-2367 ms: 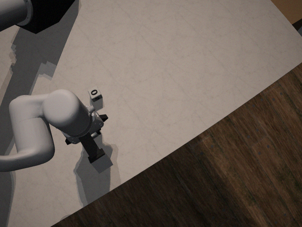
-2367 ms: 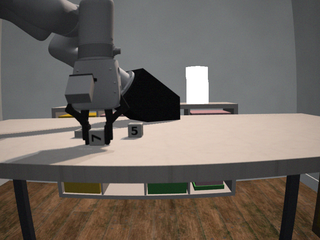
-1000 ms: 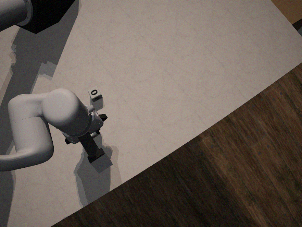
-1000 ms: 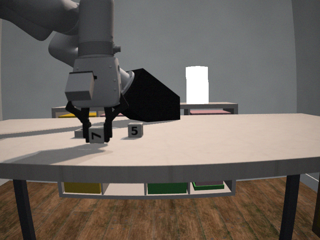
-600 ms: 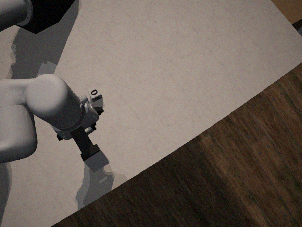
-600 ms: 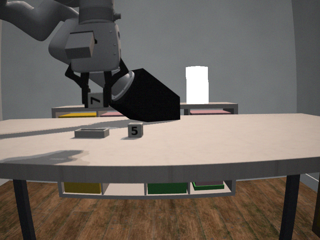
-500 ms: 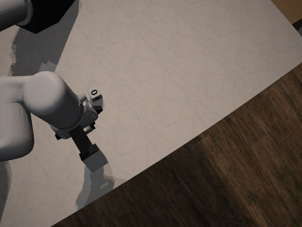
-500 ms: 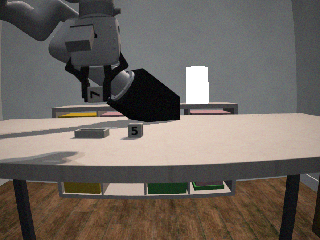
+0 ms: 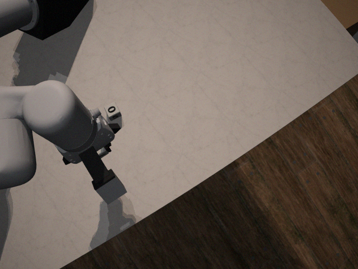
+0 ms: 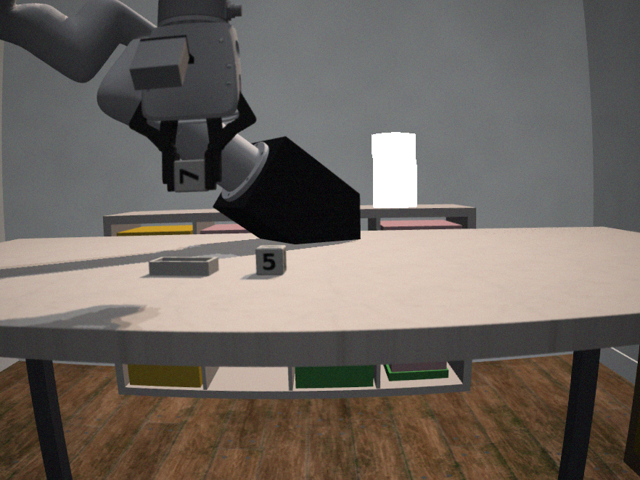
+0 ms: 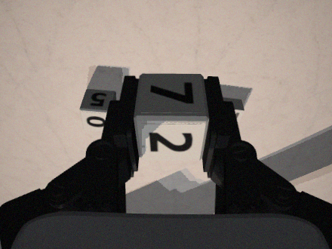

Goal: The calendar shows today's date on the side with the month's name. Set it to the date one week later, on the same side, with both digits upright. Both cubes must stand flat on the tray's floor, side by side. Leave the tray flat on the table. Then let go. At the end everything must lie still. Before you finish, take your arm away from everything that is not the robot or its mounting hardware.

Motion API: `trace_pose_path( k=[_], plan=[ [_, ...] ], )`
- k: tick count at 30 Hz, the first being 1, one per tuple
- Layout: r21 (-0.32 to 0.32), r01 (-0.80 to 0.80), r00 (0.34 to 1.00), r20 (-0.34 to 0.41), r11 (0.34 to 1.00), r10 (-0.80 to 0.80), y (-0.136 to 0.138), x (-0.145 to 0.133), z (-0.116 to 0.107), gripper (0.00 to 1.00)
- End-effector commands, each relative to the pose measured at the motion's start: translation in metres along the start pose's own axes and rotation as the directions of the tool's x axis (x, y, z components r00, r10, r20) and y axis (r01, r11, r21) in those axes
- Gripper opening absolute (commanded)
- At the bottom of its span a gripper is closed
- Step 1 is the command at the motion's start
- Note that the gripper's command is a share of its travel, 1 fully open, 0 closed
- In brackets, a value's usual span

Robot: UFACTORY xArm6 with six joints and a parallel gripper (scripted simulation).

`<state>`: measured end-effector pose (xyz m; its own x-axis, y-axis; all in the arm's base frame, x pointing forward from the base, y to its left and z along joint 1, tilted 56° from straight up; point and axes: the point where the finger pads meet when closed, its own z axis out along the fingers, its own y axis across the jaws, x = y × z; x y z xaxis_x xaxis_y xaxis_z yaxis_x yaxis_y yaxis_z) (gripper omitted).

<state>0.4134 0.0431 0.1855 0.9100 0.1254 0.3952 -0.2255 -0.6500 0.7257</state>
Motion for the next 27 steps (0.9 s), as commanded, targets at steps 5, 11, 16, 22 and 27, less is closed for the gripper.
trace_pose_path(
  k=[5,11,16,22,27],
  plan=[
    [0.002,0.038,0.999,-0.002,0.999,-0.038,-0.0003,0.0009,-0.0011,0.29],
    [0.002,0.184,0.983,-0.003,0.983,-0.184,-0.0003,0.0008,-0.0011,0.29],
    [0.001,0.340,0.940,-0.003,0.940,-0.340,-0.0003,0.0007,-0.0012,0.29],
    [0.001,0.500,0.866,-0.003,0.866,-0.500,-0.0003,0.0006,-0.0012,0.29],
    [0.000,0.651,0.759,-0.003,0.759,-0.651,-0.0003,0.0004,-0.0012,0.29]
  ],
)
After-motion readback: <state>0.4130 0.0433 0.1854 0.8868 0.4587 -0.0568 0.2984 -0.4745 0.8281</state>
